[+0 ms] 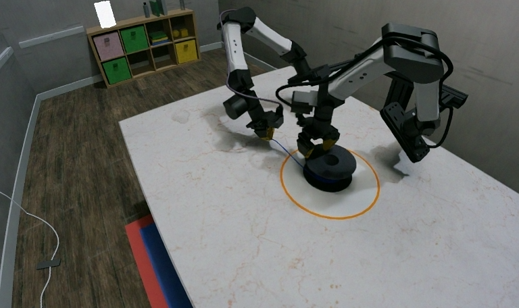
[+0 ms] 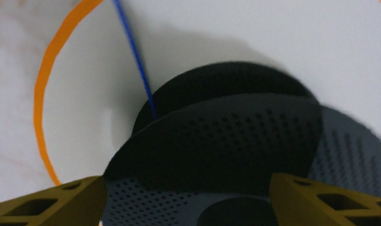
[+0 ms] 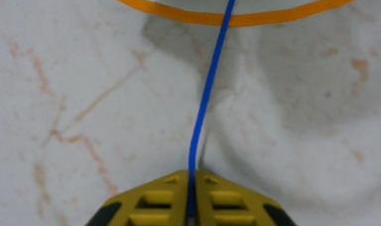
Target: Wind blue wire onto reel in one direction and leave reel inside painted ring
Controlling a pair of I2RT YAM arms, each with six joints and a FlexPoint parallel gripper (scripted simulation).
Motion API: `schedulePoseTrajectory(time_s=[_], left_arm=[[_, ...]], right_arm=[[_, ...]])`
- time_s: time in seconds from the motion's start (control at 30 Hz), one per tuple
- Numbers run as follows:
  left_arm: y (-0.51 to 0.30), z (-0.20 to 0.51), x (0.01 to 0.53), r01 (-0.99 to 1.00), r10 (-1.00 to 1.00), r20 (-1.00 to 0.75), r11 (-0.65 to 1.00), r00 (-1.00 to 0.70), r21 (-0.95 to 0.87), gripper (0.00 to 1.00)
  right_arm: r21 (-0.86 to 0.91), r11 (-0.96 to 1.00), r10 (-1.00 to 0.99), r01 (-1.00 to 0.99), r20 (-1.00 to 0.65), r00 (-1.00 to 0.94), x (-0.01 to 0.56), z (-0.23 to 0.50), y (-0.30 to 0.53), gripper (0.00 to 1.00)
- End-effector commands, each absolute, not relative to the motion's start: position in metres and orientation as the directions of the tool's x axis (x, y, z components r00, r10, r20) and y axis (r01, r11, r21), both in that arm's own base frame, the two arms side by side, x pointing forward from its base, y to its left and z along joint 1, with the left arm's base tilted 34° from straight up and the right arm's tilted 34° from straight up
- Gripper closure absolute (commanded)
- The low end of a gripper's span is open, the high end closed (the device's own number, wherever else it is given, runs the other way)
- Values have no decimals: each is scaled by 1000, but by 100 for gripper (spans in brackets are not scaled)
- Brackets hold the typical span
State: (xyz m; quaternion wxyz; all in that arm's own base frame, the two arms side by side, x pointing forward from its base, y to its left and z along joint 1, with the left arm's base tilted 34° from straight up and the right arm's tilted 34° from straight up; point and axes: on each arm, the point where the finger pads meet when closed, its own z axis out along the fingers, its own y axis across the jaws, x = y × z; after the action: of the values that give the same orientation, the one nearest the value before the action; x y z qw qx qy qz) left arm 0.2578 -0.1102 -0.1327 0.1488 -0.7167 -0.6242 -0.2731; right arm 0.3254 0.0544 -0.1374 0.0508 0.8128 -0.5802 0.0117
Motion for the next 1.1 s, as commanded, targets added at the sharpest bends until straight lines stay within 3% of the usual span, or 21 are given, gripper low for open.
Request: schedulePoseTrajectory(time_s=[0.0,0.3,1.07], left_arm=[[-117,-125,264,895,724,561,-441,402,-73,15],[-116,-124,268,593,439,427,-721,791,-357,15],[-98,-157,271,593,439,427,-721,791,-357,15]], right_arm=[[16,-312,-947,-950,73,312,337,-125,57,100],[16,-312,-947,-950,73,312,339,-125,58,100],[16,-312,-947,-950,73,312,342,-124,60,100]])
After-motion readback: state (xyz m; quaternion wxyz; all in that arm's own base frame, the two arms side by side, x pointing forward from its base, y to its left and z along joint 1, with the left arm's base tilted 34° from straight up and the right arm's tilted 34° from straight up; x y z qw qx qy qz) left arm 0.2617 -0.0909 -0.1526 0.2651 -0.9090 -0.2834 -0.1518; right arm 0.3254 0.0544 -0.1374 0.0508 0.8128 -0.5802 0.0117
